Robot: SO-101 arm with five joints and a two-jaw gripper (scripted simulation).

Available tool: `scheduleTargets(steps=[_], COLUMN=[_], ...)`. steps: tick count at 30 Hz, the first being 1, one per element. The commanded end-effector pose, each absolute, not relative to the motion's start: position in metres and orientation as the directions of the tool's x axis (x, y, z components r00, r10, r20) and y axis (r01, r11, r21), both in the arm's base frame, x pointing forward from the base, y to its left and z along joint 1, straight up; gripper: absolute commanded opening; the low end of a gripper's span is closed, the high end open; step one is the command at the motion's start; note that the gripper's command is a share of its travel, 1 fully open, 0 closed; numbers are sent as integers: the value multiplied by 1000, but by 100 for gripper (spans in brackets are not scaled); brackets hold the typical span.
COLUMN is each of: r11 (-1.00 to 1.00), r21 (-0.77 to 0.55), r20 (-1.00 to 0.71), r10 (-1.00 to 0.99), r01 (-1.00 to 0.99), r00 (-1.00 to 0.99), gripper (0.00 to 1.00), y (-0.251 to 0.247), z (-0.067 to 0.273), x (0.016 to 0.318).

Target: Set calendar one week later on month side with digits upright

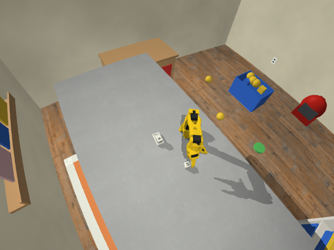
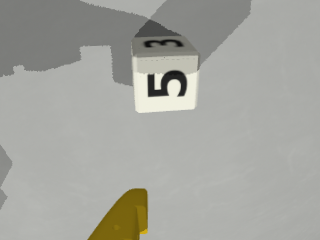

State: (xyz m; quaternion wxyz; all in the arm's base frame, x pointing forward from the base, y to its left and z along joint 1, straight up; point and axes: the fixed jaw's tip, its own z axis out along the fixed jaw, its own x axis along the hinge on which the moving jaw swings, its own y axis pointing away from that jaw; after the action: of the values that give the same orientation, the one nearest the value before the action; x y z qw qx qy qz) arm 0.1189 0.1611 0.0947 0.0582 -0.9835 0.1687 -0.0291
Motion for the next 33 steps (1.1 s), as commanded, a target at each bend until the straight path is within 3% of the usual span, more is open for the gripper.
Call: scheduleTargets(steps=[1,13,25,33], r11=[-912,-839,-828,-763], r21=[-283,-486,-501,-505], r20=[83,143,146,130], r10=[-331,-353,-369,-530], r01=[-297,-245,-253,-404], r00=[940,925,918,838], gripper=[35,35,35,35], y=[166,161,158,135], z=[125,165,167,164], x=[120,116,118,136])
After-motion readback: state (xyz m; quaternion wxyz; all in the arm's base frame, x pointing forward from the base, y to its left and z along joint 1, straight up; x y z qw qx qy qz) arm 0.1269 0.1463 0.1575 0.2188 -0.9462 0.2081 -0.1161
